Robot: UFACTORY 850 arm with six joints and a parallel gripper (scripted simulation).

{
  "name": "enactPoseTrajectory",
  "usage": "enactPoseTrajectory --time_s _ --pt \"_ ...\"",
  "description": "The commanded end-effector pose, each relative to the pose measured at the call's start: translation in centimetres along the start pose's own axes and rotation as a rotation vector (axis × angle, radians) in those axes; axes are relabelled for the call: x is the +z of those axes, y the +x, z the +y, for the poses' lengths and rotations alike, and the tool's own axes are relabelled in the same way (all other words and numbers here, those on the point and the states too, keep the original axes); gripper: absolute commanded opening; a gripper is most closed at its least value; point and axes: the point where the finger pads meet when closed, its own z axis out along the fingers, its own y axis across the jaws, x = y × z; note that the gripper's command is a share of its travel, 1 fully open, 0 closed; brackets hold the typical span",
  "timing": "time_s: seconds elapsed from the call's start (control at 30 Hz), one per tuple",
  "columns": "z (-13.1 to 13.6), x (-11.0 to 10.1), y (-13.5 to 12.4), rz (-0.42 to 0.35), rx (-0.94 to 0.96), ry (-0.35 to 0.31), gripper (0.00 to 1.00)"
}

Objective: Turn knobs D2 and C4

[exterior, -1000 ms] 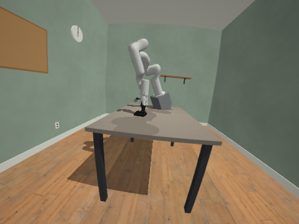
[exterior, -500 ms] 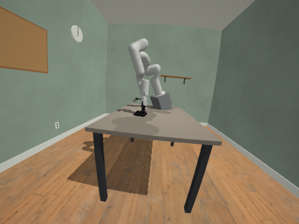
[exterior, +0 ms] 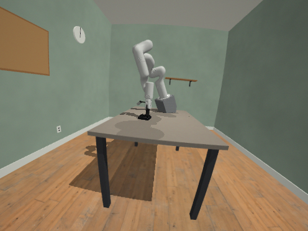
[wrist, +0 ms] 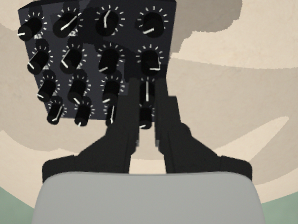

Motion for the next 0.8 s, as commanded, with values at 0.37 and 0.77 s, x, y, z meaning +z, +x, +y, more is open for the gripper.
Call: enactPoseTrajectory --time_s 0.37,0.77 --pt "-0.05 -0.03 0.0 0.0 -0.002 0.001 0.08" --pt "-0.05 -0.03 0.0 0.0 -0.002 0.001 0.19"
